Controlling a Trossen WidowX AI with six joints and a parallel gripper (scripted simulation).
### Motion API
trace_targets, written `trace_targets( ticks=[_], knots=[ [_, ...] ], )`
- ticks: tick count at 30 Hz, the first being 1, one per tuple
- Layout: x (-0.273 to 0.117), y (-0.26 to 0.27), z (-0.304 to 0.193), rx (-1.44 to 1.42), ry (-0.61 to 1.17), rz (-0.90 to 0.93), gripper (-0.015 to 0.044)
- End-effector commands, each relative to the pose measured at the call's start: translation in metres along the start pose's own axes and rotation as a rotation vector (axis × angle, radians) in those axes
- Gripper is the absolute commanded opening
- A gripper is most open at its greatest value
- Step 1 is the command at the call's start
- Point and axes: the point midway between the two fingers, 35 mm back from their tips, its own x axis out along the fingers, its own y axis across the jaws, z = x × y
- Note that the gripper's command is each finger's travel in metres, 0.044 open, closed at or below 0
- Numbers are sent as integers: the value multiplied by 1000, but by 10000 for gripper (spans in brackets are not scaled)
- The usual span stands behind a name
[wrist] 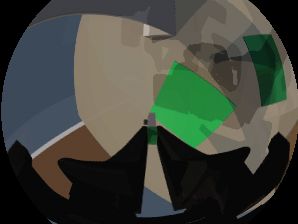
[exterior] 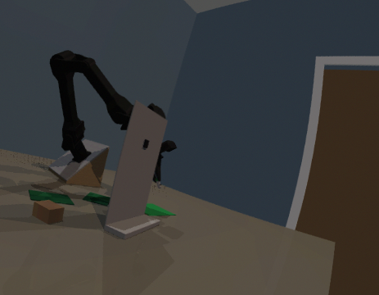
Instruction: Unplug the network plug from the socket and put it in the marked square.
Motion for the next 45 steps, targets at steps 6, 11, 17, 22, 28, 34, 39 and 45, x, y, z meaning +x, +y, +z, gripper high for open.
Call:
trace_targets(
  ticks=[6,11,17,22,28,34,39,45],
  knots=[
    [10,-10,-18,-14,-97,-40,0],
    [12,-12,-23,-20,-124,-46,0],
    [19,-16,-22,-19,-123,-46,0],
    [25,-20,-22,-19,-122,-47,0],
    [33,-26,-21,-19,-122,-47,0],
    [40,-31,-20,-20,-122,-47,0],
    [46,-36,-19,-20,-123,-47,0],
    [52,-42,-17,-20,-124,-47,0]
  ],
)
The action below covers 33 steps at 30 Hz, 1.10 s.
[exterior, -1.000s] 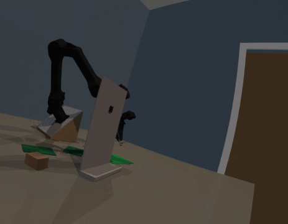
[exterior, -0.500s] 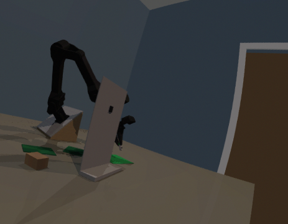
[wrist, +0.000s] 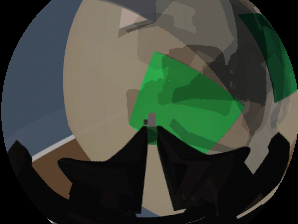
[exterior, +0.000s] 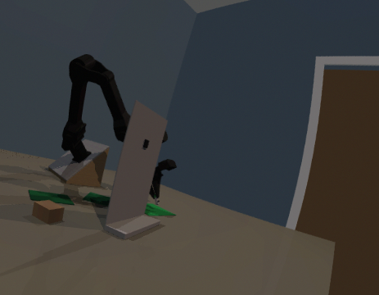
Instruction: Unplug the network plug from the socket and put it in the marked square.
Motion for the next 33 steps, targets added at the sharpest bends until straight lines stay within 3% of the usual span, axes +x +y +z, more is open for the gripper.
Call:
trace_targets(
  ticks=[1,33],
  knots=[
    [7,-9,-2,-12,5,-12,0],
    [16,-14,3,-7,-1,-8,0]
  ],
)
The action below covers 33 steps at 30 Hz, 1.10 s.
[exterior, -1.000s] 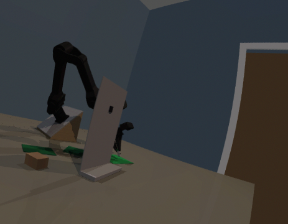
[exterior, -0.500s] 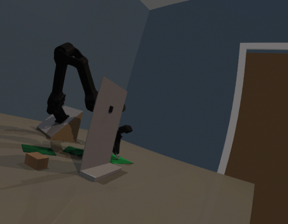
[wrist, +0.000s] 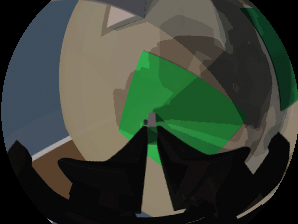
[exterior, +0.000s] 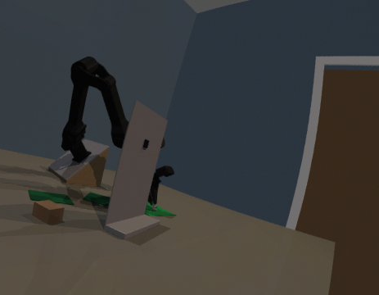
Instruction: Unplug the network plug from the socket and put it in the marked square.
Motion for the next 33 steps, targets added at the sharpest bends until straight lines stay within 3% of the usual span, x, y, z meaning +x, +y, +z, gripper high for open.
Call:
trace_targets(
  ticks=[1,4,10,33],
  knots=[
    [0,0,0,0,0,0,0],
    [0,0,0,0,0,0,0],
    [0,0,0,0,0,0,156],
    [-23,0,-3,-3,5,-3,156]
  ],
)
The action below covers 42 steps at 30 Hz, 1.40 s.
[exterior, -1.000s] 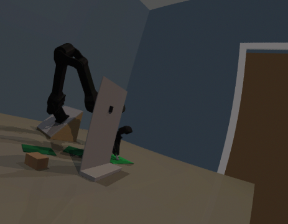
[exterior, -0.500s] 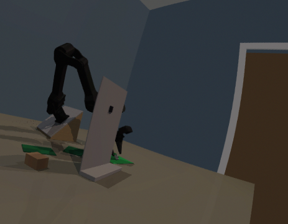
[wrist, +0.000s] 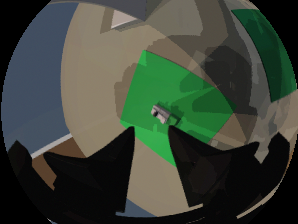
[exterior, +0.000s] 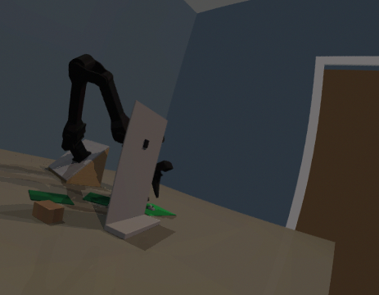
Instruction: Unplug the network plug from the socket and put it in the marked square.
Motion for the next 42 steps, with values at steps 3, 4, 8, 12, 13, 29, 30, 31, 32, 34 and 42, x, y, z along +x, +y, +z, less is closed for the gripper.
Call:
trace_targets(
  ticks=[3,4,8,12,13,29,30,31,32,34,42],
  knots=[
    [-10,0,1,5,-3,0,156],
    [-11,-1,0,5,-3,0,156],
    [-13,2,0,5,-2,0,156],
    [-17,6,-1,5,-1,-1,156],
    [-18,6,-1,6,-1,-1,156],
    [-37,21,-2,6,2,-1,156],
    [-38,21,-2,6,2,-1,156],
    [-39,22,-2,6,2,-1,156],
    [-41,23,-2,6,2,-2,156],
    [-43,25,-2,6,3,-2,156],
    [-54,31,-2,6,3,-1,156]
  ],
)
